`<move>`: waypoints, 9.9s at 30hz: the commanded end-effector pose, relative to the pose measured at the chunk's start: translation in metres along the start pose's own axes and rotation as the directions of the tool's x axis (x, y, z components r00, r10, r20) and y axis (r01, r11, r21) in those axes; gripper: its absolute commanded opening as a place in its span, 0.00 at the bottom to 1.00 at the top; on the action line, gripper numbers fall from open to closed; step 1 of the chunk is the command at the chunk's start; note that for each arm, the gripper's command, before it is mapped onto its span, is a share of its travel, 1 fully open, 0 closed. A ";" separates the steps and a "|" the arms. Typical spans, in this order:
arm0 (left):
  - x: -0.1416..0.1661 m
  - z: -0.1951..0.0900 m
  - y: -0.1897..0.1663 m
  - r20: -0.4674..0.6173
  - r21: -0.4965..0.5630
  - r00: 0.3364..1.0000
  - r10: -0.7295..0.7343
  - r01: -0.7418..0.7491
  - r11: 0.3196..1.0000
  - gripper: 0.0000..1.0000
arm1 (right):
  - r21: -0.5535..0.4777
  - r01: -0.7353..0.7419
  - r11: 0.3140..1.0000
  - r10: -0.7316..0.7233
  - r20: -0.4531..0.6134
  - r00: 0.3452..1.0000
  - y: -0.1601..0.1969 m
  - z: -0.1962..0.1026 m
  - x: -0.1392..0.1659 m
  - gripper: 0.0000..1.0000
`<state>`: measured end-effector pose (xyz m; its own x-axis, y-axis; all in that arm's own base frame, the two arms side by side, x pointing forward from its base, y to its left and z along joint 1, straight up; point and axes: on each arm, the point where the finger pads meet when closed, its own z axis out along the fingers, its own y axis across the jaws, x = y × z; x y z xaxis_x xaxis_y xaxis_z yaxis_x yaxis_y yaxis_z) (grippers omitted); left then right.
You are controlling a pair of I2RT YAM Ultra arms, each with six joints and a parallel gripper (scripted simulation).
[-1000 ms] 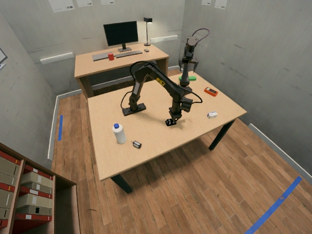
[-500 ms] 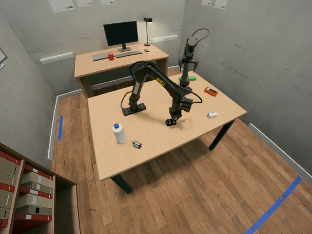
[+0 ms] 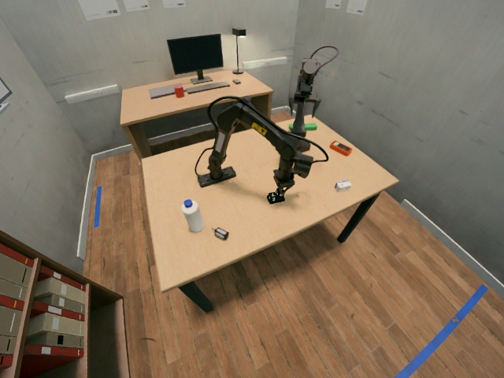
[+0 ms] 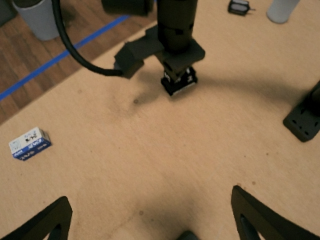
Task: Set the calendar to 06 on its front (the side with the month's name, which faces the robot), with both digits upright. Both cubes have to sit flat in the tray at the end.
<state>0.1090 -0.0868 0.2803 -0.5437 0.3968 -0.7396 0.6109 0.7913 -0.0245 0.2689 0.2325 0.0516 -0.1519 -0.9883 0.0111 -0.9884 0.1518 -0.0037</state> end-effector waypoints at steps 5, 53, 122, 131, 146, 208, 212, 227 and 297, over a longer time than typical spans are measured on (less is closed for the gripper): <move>-0.016 -0.009 -0.004 0.082 0.021 0.997 -0.001 -0.001 1.000 1.00 | -0.001 -0.001 1.000 0.001 0.014 1.000 0.000 -0.030 0.002 0.26; 0.036 0.140 -0.082 0.305 0.267 0.944 0.129 -0.215 0.939 1.00 | 0.010 -0.017 1.000 0.016 0.021 1.000 0.003 0.022 0.169 0.26; 0.036 0.140 -0.082 0.305 0.267 0.944 0.129 -0.215 0.939 1.00 | 0.013 -0.628 -0.778 0.628 -0.011 -0.778 0.000 0.021 0.169 0.26; 0.036 0.140 -0.082 0.305 0.267 0.944 0.129 -0.215 0.939 1.00 | 0.013 -0.644 -0.765 0.644 -0.012 -0.765 0.000 0.021 0.169 0.26; 0.036 0.140 -0.082 0.305 0.267 0.944 0.129 -0.215 0.939 1.00 | -0.001 -0.643 -0.766 0.643 -0.007 -0.766 -0.005 0.028 0.166 0.26; 0.036 0.140 -0.082 0.305 0.267 0.944 0.129 -0.215 0.939 1.00 | -0.046 -0.641 -0.766 0.641 0.015 -0.767 -0.007 0.002 0.172 0.68; 0.036 0.140 -0.082 0.305 0.267 0.944 0.129 -0.215 0.939 1.00 | -0.045 -0.644 -0.764 0.644 0.016 -0.765 -0.008 -0.017 0.173 1.00; 0.034 0.140 -0.080 0.311 0.262 0.943 0.119 -0.205 0.943 1.00 | 0.022 -0.678 -0.734 0.678 -0.016 -0.735 0.001 -0.023 0.167 1.00; 0.018 0.084 -0.052 0.316 0.209 0.945 0.087 -0.159 0.965 1.00 | -0.028 -0.064 0.998 0.056 -0.214 0.975 -0.005 -0.024 0.113 1.00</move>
<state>0.1146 -0.1640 0.1936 -0.2975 0.3418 -0.8914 0.8048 0.5921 -0.0416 0.2475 0.1137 0.0748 -0.2188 -0.9444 0.2454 -0.9717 0.2338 0.0334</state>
